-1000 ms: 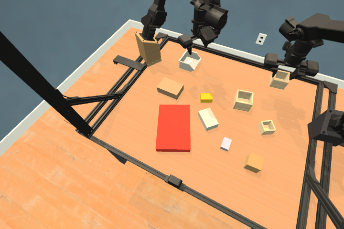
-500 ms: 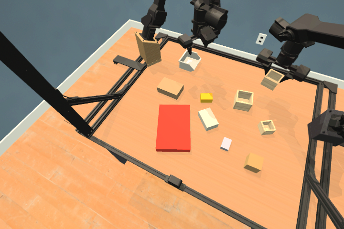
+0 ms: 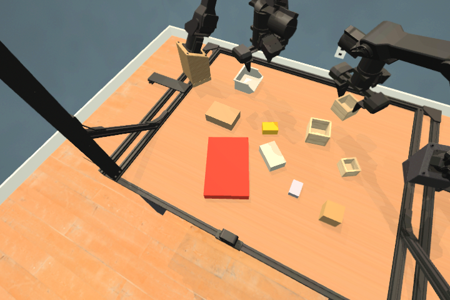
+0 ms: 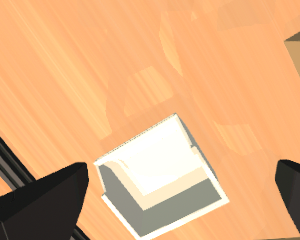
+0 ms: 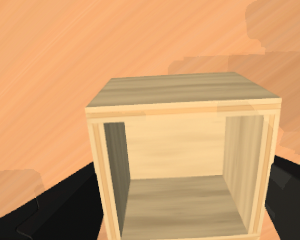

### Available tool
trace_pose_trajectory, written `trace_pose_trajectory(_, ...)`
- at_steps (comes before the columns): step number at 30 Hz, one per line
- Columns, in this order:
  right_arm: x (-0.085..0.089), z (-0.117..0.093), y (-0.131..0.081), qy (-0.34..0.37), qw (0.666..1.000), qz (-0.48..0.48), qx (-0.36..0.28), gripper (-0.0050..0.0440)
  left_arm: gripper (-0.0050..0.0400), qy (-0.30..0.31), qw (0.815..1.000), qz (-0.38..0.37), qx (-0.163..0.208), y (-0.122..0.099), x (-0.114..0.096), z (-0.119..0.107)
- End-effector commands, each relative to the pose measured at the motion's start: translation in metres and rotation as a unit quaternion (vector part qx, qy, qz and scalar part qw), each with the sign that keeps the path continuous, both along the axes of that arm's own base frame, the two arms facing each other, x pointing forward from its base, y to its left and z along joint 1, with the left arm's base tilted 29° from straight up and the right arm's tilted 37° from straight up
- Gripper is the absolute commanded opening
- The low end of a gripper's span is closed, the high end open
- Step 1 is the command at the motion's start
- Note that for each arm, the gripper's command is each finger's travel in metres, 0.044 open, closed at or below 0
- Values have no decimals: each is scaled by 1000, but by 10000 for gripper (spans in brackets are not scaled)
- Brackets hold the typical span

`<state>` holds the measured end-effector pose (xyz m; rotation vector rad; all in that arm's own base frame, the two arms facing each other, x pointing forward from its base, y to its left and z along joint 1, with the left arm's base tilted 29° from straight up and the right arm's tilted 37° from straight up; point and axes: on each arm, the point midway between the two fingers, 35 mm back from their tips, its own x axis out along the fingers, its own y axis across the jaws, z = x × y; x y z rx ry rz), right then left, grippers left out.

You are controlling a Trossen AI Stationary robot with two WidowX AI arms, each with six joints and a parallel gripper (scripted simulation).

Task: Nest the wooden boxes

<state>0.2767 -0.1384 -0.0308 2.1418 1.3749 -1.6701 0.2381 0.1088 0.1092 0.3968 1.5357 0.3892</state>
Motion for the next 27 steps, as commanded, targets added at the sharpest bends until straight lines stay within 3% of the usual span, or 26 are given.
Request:
trace_pose_trajectory(1, 13, 6, 5, 28, 999, -45, -1, 0, 400, -1, 1000, 2, -2, 0, 0, 0)
trace_pose_trajectory(12, 32, 17, 17, 103, 983, -150, 4, 0, 400, -1, 1000, 2, -2, 0, 0, 0)
trace_pose_trajectory(27, 58, 33, 39, 217, 928, -301, 13, 0, 400, -1, 1000, 2, -2, 0, 0, 0)
